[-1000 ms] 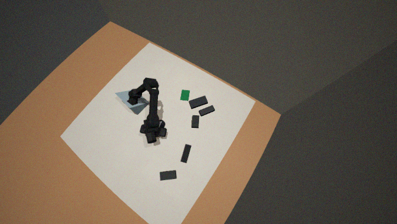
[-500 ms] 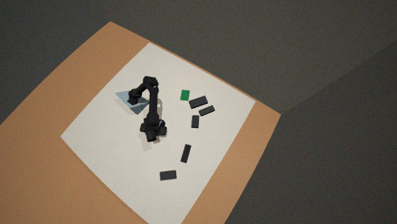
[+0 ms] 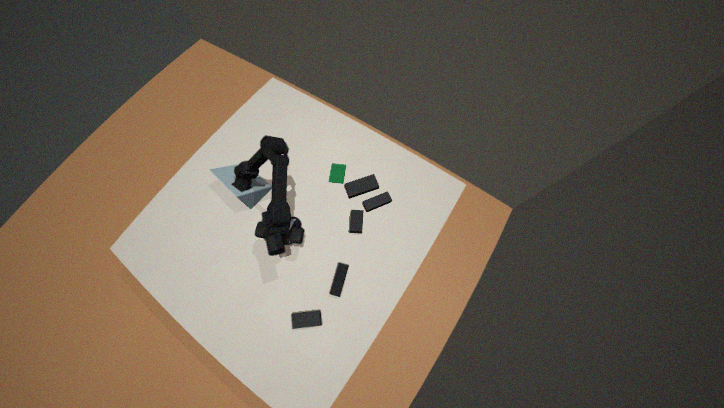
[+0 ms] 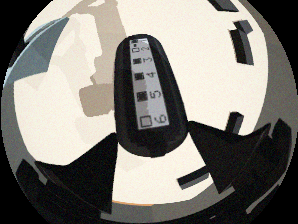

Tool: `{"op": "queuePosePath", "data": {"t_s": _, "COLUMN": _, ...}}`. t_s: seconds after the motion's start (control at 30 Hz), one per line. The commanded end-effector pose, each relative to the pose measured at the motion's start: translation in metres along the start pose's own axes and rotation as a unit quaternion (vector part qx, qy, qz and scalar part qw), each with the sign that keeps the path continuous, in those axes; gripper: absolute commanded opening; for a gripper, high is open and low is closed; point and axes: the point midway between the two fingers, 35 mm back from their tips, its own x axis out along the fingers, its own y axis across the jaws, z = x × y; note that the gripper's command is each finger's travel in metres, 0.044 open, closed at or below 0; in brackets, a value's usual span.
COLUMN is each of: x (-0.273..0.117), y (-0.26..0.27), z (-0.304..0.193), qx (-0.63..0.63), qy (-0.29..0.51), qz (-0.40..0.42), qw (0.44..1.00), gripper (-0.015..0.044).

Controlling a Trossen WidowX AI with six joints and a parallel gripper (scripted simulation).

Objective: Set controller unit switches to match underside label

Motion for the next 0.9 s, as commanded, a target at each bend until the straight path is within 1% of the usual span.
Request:
{"op": "queuePosePath", "data": {"t_s": 0.0, "x": -0.001, "y": 0.001, "z": 0.006, "qx": 0.003, "qy": -0.006, "qz": 0.001, "qw": 1.000, "gripper": 0.0336}}
{"op": "queuePosePath", "data": {"t_s": 0.87, "x": -0.011, "y": 0.001, "z": 0.024, "qx": 0.003, "qy": -0.006, "qz": 0.001, "qw": 1.000, "gripper": 0.0336}}
